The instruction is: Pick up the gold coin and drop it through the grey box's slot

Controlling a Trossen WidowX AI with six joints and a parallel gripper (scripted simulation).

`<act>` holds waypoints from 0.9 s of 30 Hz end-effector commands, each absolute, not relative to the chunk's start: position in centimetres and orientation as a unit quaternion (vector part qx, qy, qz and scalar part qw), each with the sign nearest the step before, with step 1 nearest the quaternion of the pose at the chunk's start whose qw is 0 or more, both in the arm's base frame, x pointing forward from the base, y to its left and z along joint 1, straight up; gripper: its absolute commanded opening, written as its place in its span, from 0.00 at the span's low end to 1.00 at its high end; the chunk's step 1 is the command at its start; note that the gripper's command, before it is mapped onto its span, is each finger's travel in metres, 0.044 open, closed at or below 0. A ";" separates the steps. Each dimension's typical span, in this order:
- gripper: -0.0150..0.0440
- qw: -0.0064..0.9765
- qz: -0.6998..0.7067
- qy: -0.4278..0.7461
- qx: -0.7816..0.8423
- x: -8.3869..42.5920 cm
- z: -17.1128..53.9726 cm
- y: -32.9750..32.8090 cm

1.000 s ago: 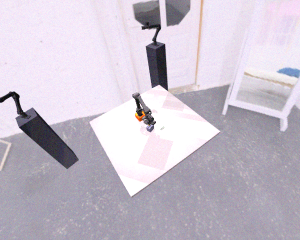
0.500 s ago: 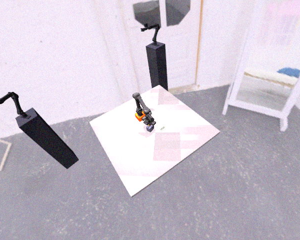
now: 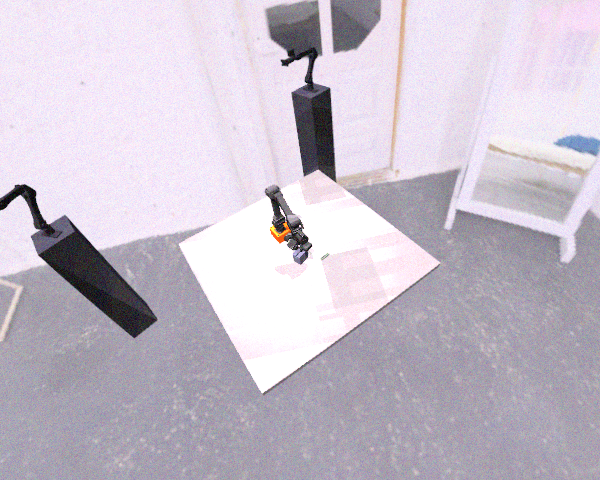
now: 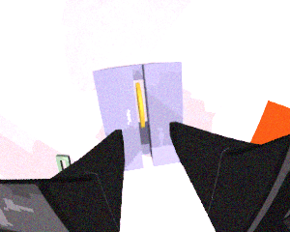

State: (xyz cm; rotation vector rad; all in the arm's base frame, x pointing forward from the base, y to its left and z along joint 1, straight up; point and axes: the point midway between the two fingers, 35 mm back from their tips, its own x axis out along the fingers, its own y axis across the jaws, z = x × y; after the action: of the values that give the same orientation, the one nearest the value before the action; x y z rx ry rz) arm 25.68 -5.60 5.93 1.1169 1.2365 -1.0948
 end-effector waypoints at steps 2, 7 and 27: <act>0.53 0.543 -0.461 0.521 0.471 25.7 6.0 -5.6; 0.70 0.543 -0.461 0.521 0.470 25.7 7.1 -5.6; 1.00 0.540 -0.463 0.524 0.469 24.9 12.2 -5.4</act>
State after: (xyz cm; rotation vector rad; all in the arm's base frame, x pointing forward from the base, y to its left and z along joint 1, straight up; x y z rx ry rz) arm 24.84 -5.42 12.04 1.1136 1.2476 -1.1017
